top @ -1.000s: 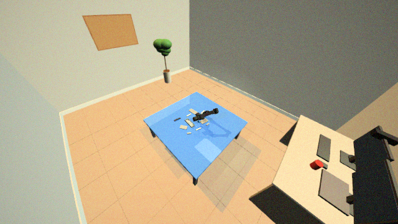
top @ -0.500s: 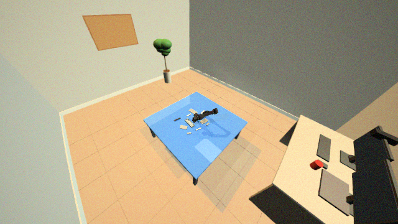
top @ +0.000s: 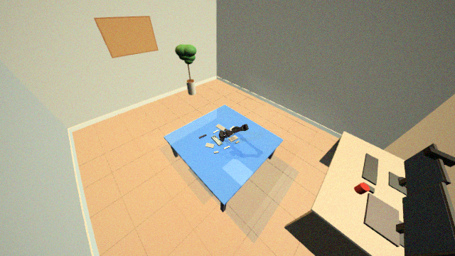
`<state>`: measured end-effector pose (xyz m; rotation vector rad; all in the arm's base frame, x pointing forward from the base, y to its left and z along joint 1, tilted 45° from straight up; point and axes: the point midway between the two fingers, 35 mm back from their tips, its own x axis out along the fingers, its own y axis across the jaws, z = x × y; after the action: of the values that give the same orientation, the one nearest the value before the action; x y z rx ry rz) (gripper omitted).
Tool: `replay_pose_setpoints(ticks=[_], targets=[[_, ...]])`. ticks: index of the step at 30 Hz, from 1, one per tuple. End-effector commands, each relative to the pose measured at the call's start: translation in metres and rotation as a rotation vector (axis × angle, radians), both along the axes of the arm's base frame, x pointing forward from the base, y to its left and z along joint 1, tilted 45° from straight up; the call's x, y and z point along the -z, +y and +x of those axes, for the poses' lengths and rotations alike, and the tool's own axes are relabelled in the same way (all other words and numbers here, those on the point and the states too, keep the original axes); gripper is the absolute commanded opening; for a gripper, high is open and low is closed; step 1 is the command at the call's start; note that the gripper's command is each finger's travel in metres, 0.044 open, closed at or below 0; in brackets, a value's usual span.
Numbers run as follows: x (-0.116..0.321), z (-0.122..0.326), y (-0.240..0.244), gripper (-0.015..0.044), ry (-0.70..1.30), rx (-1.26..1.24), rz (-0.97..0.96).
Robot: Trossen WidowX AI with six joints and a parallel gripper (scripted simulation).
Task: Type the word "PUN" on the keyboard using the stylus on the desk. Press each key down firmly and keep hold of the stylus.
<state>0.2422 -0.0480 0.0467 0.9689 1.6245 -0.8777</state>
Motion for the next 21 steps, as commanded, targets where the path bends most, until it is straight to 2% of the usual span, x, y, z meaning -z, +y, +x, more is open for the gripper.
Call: replay_pose_setpoints(ticks=[1,21], targets=[[0.002,0.006,-0.007,0.0,-0.029,-0.155,-0.003],[0.011,0.03,-0.033,0.0,-0.111,-0.844,0.002]])
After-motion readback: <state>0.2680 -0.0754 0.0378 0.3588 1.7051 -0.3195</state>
